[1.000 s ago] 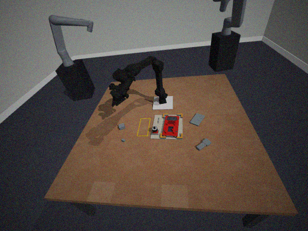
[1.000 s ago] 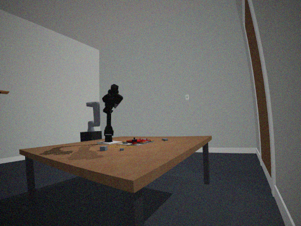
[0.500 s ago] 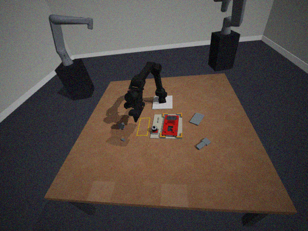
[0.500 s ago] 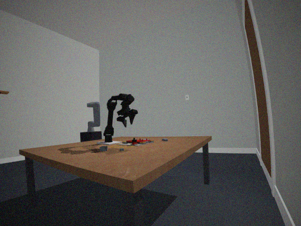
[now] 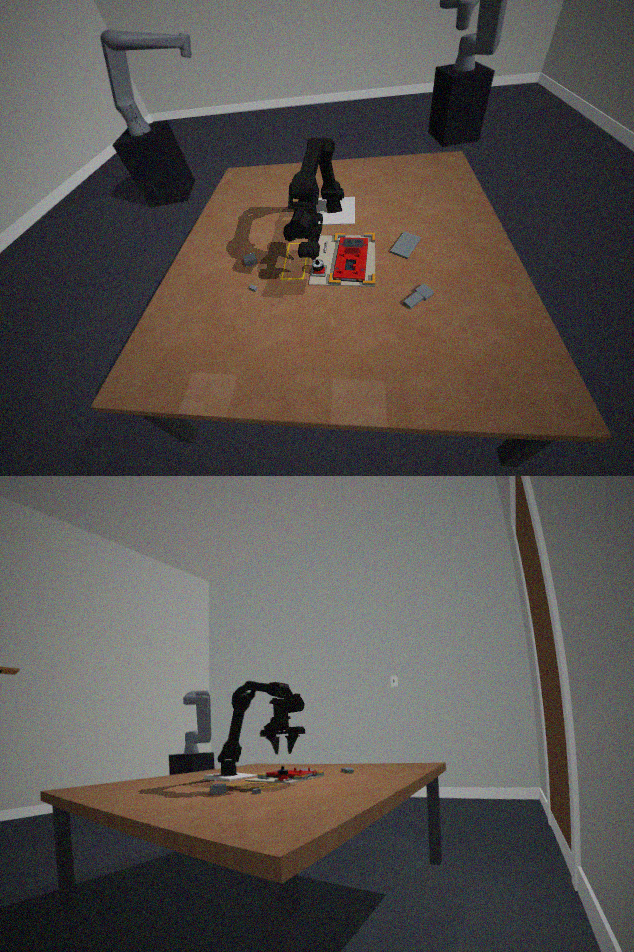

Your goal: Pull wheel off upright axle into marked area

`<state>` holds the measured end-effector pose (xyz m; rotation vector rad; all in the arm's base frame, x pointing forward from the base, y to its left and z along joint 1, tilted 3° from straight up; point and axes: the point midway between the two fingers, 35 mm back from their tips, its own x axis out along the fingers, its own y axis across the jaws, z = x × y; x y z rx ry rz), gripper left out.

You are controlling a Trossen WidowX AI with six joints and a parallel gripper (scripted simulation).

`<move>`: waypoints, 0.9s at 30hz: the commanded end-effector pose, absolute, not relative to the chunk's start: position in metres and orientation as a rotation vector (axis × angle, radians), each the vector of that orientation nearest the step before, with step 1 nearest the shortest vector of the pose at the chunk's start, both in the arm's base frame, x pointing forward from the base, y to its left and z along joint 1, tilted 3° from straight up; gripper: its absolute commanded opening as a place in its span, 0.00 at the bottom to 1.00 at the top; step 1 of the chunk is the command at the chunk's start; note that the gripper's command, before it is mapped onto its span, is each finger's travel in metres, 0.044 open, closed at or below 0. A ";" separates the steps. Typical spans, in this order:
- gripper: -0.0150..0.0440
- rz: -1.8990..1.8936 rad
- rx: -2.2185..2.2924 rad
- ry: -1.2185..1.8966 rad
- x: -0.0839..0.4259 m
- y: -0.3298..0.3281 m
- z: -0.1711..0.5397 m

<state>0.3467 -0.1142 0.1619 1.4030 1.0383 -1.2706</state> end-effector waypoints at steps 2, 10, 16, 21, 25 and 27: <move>0.76 -1.280 1.409 1.050 0.341 -0.113 0.161; 0.76 -1.280 1.409 1.050 0.343 -0.114 0.146; 0.76 -1.280 1.409 1.050 0.346 -0.114 0.119; 0.76 -1.280 1.409 1.050 0.347 -0.112 0.097; 0.76 -1.280 1.409 1.050 0.347 -0.111 0.087; 0.76 -1.280 1.409 1.050 0.347 -0.111 0.087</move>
